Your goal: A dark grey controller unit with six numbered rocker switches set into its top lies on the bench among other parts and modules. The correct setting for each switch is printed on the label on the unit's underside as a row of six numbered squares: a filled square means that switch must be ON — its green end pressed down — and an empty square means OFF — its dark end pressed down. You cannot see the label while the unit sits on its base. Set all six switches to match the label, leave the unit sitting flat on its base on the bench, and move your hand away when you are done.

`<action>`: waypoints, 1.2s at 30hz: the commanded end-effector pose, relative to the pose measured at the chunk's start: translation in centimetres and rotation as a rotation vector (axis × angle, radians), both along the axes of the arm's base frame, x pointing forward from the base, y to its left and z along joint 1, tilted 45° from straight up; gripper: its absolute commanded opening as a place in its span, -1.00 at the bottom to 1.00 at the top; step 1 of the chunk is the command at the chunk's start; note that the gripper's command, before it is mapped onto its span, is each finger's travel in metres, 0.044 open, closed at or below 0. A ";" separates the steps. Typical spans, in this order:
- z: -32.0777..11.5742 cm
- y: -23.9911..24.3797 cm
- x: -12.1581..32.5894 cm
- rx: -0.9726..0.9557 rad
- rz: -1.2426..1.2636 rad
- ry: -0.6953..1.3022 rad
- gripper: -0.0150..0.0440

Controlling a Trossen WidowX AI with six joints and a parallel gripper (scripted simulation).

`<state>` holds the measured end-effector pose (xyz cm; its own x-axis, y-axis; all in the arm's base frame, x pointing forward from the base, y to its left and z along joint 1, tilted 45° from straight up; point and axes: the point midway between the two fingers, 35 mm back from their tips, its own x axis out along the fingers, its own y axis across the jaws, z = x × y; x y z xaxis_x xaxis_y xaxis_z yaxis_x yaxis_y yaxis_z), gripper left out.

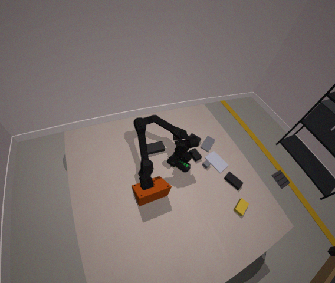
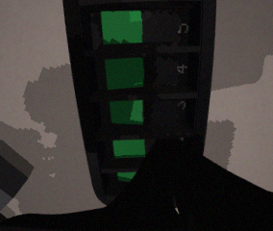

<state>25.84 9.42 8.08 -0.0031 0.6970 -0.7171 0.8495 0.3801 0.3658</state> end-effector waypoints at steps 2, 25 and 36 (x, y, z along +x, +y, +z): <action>0.0 0.1 0.0 0.005 -0.003 0.003 -0.49; 0.3 -5.9 4.9 0.002 -0.003 0.001 -0.49; -0.7 -5.0 5.0 0.002 -0.003 0.001 -0.49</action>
